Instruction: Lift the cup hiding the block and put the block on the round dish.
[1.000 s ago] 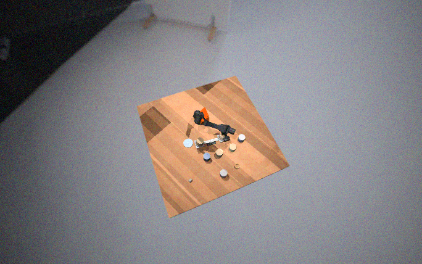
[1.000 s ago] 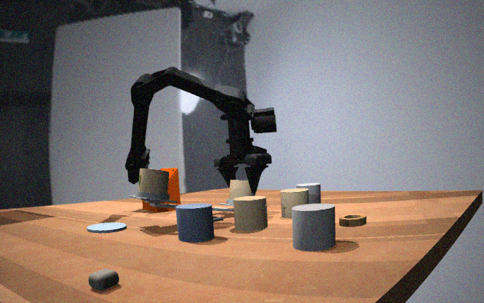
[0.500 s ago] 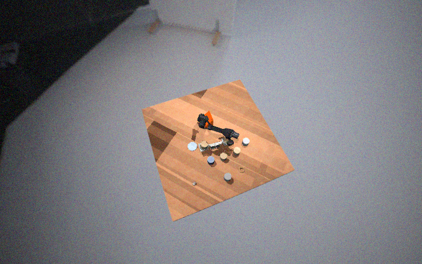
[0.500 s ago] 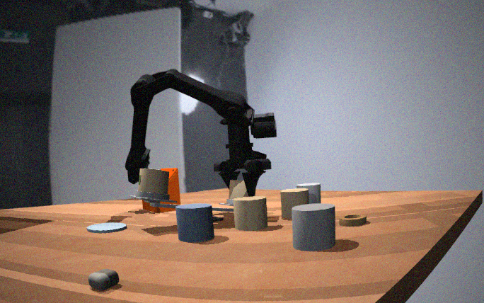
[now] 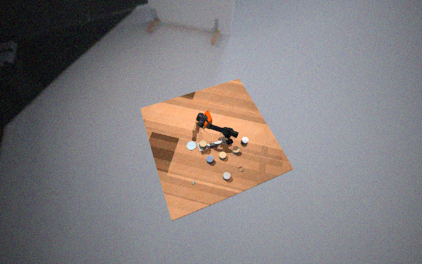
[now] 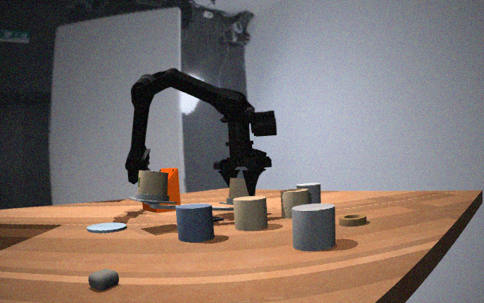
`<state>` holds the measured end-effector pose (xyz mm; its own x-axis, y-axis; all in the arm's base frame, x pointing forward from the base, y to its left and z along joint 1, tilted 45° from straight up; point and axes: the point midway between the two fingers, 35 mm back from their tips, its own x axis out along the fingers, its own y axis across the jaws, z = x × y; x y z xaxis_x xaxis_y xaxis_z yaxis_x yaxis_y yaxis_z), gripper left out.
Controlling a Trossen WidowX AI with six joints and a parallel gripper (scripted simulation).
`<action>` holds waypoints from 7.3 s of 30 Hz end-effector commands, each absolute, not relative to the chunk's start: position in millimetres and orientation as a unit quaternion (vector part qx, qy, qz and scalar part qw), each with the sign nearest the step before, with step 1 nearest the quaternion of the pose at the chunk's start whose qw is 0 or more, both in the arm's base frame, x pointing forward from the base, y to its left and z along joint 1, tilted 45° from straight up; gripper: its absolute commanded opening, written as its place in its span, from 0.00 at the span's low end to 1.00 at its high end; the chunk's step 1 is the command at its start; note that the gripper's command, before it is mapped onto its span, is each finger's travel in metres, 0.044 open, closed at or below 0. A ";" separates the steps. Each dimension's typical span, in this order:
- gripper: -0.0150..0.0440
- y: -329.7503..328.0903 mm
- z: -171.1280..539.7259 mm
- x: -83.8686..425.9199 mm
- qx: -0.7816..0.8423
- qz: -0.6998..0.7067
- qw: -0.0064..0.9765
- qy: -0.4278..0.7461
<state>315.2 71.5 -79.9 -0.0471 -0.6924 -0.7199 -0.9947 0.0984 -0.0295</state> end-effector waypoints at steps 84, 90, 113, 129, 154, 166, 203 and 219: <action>0.25 149.3 -1.1 322.4 -0.620 0.253 0.303 0.678; 0.25 154.2 5.1 321.3 -0.620 0.253 0.302 0.678; 0.25 153.4 5.3 321.3 -0.623 0.253 0.299 0.678; 0.25 153.4 5.3 321.3 -0.623 0.253 0.299 0.678; 0.25 174.1 -60.2 291.4 -0.621 0.255 0.302 0.677; 0.25 183.4 -141.9 237.4 -0.619 0.255 0.304 0.678; 0.57 146.8 -181.3 234.9 -0.617 0.255 0.307 0.678; 1.00 183.3 -141.9 237.4 -0.619 0.255 0.304 0.678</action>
